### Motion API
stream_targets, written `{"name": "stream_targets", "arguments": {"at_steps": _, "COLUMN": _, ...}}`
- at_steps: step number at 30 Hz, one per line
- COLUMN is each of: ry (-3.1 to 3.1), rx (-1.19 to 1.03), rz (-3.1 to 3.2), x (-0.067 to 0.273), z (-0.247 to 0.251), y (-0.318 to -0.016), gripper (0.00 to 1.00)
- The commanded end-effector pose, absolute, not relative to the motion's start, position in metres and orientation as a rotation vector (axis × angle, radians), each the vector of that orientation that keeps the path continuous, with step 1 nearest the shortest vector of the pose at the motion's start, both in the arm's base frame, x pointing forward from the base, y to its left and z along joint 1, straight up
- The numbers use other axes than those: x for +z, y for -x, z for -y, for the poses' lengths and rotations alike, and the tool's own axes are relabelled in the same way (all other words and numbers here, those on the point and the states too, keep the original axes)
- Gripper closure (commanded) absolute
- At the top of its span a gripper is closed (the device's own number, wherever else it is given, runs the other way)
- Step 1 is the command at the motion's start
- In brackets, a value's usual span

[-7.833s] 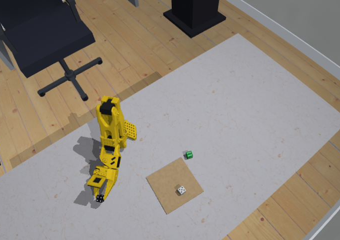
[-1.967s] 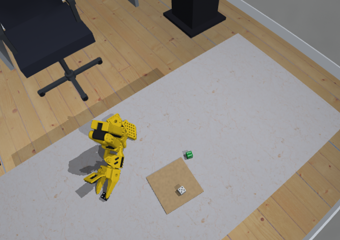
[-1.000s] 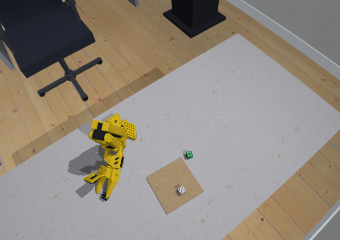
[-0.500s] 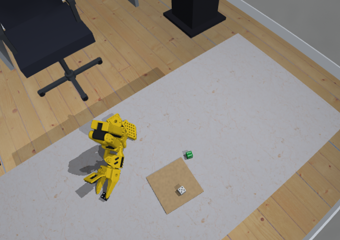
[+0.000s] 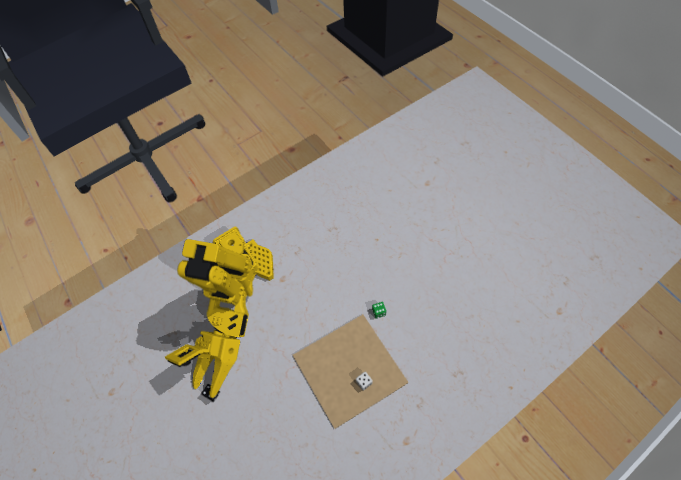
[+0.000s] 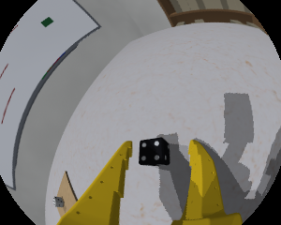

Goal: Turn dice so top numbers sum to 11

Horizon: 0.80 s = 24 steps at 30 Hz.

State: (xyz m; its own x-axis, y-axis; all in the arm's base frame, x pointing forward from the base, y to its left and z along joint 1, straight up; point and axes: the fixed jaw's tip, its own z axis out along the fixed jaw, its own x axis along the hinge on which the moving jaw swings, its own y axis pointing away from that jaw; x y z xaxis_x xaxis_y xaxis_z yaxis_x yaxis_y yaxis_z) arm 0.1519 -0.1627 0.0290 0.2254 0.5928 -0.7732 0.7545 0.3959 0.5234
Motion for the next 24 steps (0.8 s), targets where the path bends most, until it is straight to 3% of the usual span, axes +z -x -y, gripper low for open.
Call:
{"name": "stream_targets", "arguments": {"at_steps": 1, "ry": -1.536, "rx": 0.015, "rz": -1.379, "x": 0.008, "z": 0.164, "y": -0.158, "gripper": 0.71}}
{"name": "stream_targets", "arguments": {"at_steps": 24, "ry": -1.197, "rx": -0.258, "rz": -1.815, "x": -0.023, "z": 0.182, "y": -0.175, "gripper": 0.71}}
